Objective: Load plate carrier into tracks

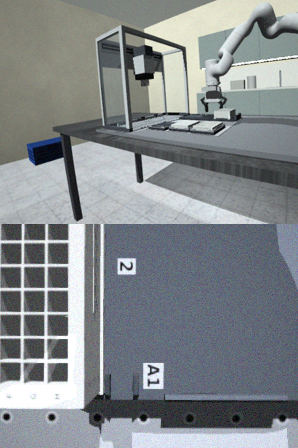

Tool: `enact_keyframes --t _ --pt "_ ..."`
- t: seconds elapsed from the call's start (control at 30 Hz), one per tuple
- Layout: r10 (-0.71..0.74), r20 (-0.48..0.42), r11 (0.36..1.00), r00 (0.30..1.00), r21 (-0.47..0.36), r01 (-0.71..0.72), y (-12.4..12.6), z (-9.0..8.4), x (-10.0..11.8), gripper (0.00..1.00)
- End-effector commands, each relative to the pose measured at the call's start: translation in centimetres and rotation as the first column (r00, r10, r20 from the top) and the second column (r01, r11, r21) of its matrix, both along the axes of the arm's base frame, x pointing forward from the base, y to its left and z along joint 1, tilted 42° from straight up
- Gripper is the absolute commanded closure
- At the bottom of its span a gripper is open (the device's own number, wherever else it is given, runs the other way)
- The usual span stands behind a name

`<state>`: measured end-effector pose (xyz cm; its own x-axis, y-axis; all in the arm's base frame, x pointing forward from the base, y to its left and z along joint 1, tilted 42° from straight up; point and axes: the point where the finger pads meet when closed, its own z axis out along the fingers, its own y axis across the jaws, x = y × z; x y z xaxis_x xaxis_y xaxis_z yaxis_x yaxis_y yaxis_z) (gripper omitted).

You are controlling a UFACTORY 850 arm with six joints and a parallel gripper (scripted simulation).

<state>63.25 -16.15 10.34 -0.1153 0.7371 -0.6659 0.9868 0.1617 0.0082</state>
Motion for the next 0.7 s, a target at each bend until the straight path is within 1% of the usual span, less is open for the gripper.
enact_keyframes --t 0.0,0.67 --pt "0.001 0.001 1.0 1.0 0.0 -0.001 0.01 0.02 0.07 0.0" --pt "0.001 0.001 1.0 1.0 0.0 -0.001 -0.65 -0.72 0.18 0.0"
